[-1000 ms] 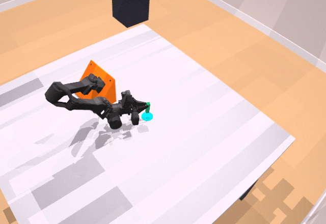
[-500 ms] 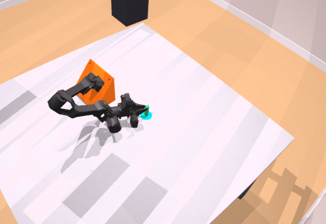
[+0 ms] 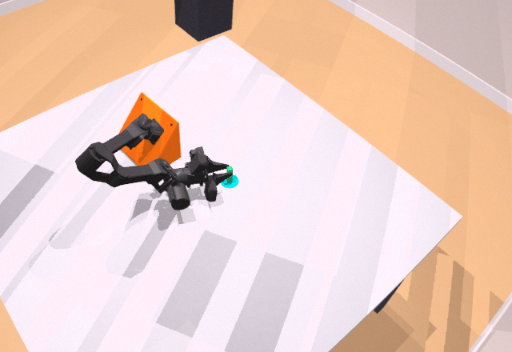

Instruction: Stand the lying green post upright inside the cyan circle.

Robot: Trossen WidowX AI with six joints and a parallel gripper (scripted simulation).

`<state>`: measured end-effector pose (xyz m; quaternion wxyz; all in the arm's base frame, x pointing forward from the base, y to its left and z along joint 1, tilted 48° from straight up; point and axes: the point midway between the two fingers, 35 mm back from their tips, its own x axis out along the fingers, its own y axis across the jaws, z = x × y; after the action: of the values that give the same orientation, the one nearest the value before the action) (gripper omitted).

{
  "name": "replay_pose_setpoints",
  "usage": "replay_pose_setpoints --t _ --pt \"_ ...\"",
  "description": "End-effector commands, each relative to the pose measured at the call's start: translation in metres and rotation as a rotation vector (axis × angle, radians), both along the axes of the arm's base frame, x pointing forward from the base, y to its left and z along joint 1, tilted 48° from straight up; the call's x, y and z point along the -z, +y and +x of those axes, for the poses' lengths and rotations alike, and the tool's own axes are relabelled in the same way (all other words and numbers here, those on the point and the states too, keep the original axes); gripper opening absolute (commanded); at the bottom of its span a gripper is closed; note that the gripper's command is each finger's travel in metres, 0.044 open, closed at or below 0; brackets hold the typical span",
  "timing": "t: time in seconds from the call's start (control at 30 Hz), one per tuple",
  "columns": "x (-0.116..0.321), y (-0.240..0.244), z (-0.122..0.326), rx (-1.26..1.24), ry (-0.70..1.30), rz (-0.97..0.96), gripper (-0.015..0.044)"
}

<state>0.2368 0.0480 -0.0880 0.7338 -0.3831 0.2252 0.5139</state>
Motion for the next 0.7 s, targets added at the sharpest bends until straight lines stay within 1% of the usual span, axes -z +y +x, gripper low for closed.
replay_pose_setpoints --t 0.0,0.17,0.2,0.67 --pt "0.000 0.000 0.000 -0.004 -0.002 0.001 0.0259" --pt "0.000 0.000 0.000 -0.004 -0.002 0.001 0.0390" --pt "0.000 0.000 0.000 -0.004 -0.002 0.001 0.0400" --pt "-0.043 0.045 -0.002 -0.009 -0.009 -0.005 0.0400"
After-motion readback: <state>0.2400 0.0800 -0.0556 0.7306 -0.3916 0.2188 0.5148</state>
